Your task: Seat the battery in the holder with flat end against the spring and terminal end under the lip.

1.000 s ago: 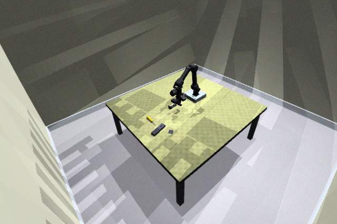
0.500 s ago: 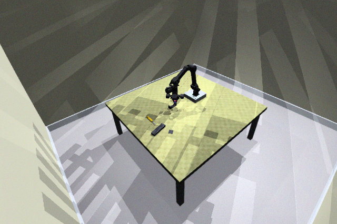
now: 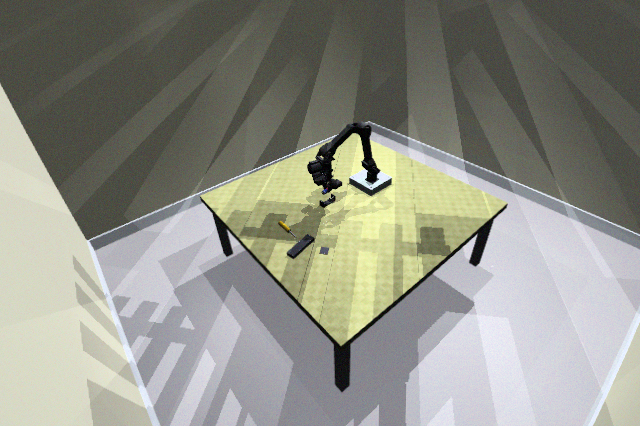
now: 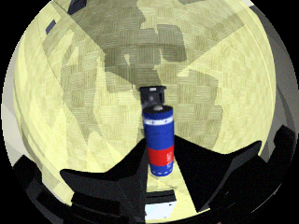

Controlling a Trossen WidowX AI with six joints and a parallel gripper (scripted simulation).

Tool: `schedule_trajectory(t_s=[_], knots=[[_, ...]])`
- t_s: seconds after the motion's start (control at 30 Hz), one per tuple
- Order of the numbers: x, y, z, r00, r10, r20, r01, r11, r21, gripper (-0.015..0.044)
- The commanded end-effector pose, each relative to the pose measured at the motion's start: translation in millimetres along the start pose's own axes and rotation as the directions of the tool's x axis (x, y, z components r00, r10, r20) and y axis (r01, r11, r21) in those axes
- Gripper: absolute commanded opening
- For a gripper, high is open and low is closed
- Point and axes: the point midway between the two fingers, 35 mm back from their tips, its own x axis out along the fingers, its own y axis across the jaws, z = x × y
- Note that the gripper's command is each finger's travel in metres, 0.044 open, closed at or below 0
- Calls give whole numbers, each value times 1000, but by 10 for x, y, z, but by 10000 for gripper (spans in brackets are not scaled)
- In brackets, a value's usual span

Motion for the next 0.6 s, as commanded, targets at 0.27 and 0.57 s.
schedule_trajectory(t_s=[0.27, 0.57], knots=[[148, -11, 38, 998, -1, 71, -1, 1000, 30, 82], [316, -10, 59, 984, -5, 176, 0, 1000, 24, 82]])
